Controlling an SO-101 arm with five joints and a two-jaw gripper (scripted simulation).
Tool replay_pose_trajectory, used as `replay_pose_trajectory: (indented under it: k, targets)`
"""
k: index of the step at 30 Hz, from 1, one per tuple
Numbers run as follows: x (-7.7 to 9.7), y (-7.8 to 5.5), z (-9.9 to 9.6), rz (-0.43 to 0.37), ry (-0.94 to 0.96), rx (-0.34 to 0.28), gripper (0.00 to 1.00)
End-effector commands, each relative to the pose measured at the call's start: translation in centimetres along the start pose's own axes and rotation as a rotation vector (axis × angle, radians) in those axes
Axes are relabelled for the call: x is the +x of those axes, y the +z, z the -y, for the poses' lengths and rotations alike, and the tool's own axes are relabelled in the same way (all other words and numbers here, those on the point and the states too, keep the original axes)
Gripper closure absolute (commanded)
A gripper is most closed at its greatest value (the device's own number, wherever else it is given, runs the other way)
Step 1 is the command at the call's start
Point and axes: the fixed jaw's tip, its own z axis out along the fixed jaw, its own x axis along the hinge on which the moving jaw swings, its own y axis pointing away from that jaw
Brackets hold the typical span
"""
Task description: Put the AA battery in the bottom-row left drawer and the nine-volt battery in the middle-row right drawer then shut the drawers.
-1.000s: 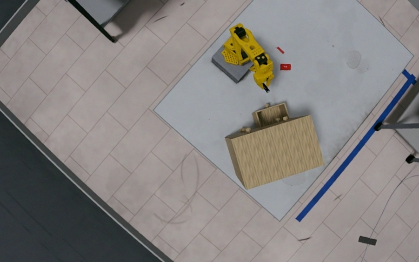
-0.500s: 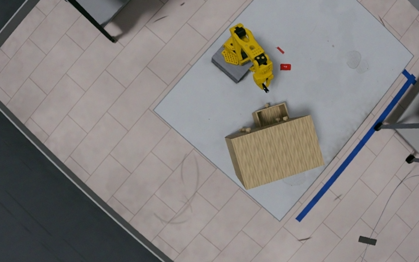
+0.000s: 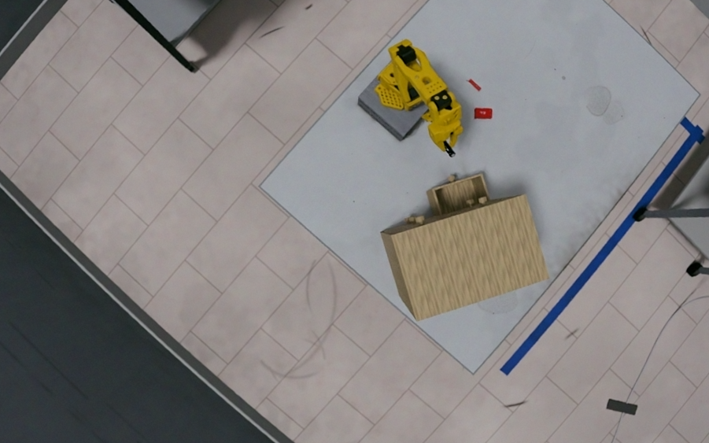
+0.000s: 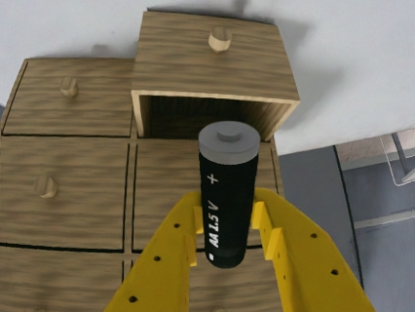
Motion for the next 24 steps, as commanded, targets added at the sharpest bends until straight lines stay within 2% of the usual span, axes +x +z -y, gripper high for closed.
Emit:
replay_pose_trajectory:
  k: [1,5,18,24]
  targets:
    - [-0.3,0.1,-0.1,0.010,-0.005,-0.003,1.00]
    - [-0.3,0.1,-0.1,0.010,-0.005,-0.003,1.00]
    - [-3.5,4.8,-0.3,0.012,-0.038,-0.003,1.00]
    - [-3.5,4.8,-0.3,0.012,-0.038,-0.003,1.00]
